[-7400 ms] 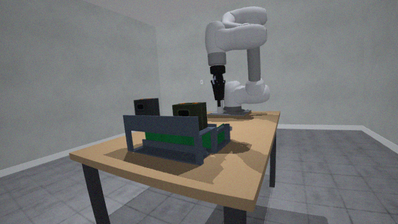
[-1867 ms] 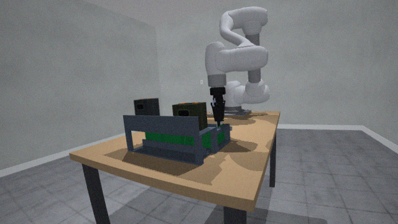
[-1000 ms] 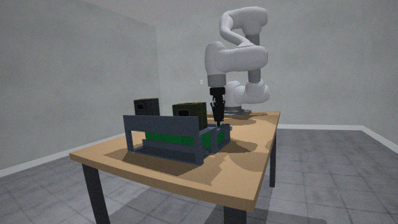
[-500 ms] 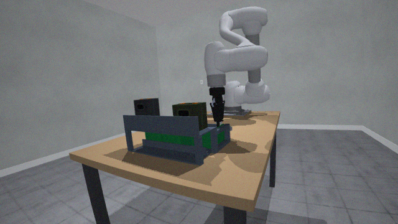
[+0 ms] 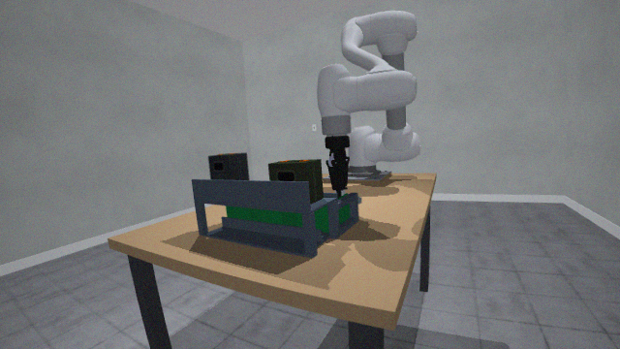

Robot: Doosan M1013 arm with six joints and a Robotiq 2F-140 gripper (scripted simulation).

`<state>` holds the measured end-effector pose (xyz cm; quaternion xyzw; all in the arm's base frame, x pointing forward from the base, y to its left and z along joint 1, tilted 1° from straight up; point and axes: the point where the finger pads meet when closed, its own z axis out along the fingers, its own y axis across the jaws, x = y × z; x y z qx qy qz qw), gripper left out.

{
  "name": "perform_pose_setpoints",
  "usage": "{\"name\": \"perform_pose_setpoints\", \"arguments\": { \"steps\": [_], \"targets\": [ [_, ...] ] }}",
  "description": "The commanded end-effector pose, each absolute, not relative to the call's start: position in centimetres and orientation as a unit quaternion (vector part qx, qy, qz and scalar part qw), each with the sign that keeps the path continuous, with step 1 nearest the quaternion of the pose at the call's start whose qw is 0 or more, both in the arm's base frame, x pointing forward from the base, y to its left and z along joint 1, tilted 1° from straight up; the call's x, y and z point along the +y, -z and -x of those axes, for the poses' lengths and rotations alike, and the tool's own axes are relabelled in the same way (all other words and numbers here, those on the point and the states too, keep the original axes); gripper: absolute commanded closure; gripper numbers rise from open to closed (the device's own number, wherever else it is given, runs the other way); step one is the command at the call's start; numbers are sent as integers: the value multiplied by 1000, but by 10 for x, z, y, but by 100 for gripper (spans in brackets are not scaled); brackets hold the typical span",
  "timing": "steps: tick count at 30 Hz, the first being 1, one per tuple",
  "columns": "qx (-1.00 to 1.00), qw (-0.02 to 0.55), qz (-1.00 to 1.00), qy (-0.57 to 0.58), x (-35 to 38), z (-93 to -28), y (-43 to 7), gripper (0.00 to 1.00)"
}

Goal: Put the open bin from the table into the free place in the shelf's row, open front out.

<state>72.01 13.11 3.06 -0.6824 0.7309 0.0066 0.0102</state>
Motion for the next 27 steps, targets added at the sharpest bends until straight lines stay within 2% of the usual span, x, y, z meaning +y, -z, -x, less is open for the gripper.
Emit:
{"name": "perform_pose_setpoints", "arguments": {
  "steps": [1,27],
  "targets": [
    [731,10,682,-7,131,-722,-31,100],
    [731,10,682,-7,130,-738,-31,100]
  ]
}}
